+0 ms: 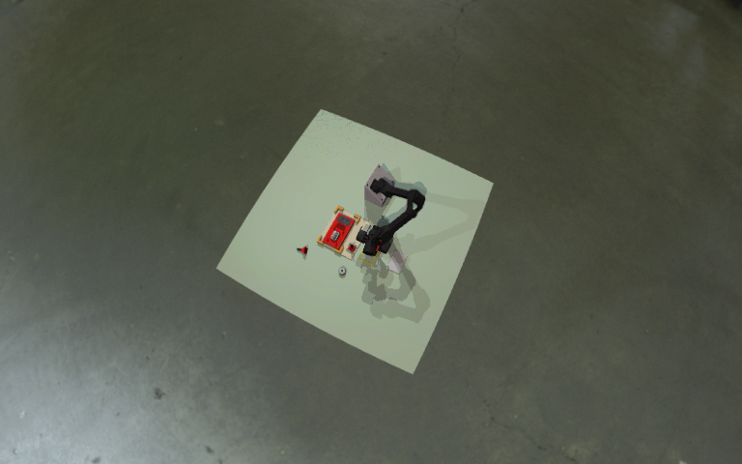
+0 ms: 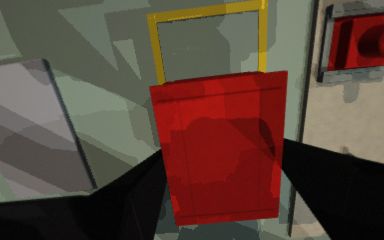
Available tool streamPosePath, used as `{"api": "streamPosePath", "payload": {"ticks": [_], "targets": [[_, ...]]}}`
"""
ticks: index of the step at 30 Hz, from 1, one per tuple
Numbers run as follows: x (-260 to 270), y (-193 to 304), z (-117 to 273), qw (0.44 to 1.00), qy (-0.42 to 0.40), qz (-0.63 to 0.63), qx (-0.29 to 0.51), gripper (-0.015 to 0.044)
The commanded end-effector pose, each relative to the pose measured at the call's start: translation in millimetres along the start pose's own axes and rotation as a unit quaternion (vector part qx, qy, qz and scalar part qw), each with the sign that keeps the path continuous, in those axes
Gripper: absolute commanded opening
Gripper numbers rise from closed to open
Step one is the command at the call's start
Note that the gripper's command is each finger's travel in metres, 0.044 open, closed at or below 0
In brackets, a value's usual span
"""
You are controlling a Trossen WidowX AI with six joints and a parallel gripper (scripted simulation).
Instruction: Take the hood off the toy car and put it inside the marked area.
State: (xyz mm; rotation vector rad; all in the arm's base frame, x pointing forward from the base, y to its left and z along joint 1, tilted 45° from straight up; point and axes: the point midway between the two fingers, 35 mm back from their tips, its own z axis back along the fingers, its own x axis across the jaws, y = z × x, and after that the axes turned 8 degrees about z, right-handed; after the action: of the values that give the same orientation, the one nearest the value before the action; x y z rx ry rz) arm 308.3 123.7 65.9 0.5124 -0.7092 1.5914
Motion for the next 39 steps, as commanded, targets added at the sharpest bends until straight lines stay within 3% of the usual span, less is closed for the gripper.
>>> {"api": "streamPosePath", "payload": {"ticks": [1,39], "targets": [[-2,1,-4,1.0,0.002,-0.003,0.002,0.0],[-1,1,-20,1.0,0.002,-0.003,0.002,0.0]]}}
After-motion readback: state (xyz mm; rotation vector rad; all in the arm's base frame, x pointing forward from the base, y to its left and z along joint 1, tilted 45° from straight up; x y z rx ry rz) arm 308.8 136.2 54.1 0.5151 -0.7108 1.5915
